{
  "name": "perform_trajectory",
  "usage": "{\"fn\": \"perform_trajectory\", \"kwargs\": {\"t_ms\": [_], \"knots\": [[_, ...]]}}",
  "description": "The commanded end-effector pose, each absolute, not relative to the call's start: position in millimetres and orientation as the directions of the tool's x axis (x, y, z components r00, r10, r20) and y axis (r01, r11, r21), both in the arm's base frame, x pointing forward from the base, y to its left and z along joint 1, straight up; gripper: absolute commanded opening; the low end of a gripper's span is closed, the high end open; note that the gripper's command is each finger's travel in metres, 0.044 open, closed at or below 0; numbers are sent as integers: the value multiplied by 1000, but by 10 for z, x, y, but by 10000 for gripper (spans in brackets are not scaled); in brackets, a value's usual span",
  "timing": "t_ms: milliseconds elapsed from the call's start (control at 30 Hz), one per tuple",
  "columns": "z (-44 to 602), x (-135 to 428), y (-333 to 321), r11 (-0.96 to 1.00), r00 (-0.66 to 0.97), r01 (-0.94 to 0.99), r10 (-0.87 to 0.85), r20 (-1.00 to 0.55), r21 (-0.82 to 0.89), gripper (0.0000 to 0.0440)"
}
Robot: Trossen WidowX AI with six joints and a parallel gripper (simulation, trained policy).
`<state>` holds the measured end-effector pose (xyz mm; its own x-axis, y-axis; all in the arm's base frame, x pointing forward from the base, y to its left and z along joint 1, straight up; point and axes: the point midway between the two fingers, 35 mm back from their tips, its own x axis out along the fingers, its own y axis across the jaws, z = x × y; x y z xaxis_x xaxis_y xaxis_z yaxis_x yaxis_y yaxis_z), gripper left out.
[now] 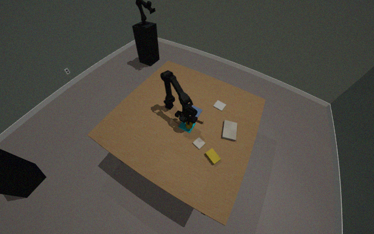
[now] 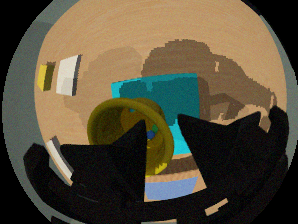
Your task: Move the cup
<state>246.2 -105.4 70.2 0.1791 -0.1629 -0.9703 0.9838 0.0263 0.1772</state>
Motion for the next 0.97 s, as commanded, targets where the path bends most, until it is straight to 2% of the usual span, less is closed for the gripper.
{"fn": "perform_trajectory", "kwargs": {"t_ms": [0,767,900,933], "knots": [[747,2471,-1068,25,213,977,-162,-964,211,182],[1250,2320,-1086,1,342,938,-158,-926,347,276],[1409,2304,-1124,0,371,926,-177,-912,377,322],[1442,2300,-1136,-1,376,924,-181,-909,382,346]]}}
